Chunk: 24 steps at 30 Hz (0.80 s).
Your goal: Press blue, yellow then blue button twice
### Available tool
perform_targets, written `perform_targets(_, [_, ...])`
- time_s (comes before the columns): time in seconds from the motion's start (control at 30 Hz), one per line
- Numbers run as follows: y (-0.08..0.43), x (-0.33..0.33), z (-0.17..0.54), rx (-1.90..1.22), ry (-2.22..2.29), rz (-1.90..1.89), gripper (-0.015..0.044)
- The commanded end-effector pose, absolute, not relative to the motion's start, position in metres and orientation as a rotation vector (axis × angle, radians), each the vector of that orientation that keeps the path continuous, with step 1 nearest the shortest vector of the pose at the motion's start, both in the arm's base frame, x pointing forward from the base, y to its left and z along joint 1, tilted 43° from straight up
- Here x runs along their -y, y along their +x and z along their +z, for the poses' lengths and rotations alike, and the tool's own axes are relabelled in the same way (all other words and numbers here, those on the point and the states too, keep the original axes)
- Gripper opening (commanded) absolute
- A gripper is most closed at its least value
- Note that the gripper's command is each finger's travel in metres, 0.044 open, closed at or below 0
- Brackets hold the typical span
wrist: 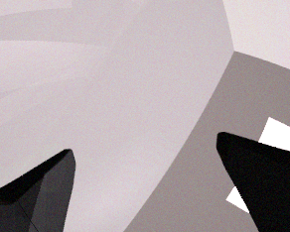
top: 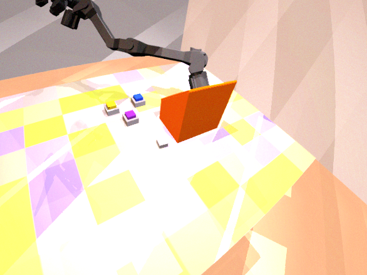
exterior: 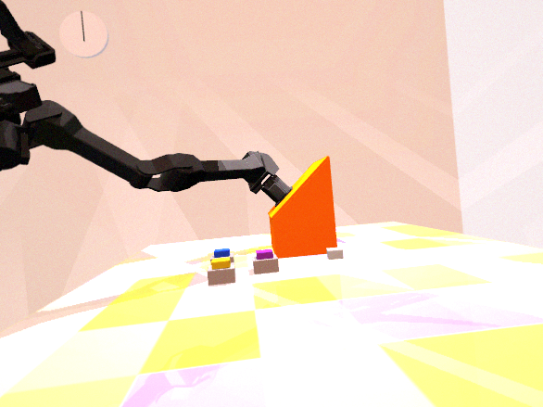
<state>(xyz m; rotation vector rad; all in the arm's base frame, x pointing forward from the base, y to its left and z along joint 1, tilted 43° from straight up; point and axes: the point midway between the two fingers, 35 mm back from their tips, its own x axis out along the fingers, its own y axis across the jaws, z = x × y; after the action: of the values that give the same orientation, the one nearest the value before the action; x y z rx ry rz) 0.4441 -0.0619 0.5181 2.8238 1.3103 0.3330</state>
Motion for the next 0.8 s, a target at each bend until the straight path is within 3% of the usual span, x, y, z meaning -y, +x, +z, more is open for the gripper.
perform_targets(0.0, [0.441, 0.064, 0.521, -1.293, 2.816, 0.348, 0.0400])
perform_targets(0.4, [0.291, 0.098, 0.624, -0.608, 2.325, 0.752, 0.0400])
perform_targets(0.77, [0.151, 0.019, 0.657, -0.087, 1.573, 0.776, 0.0400])
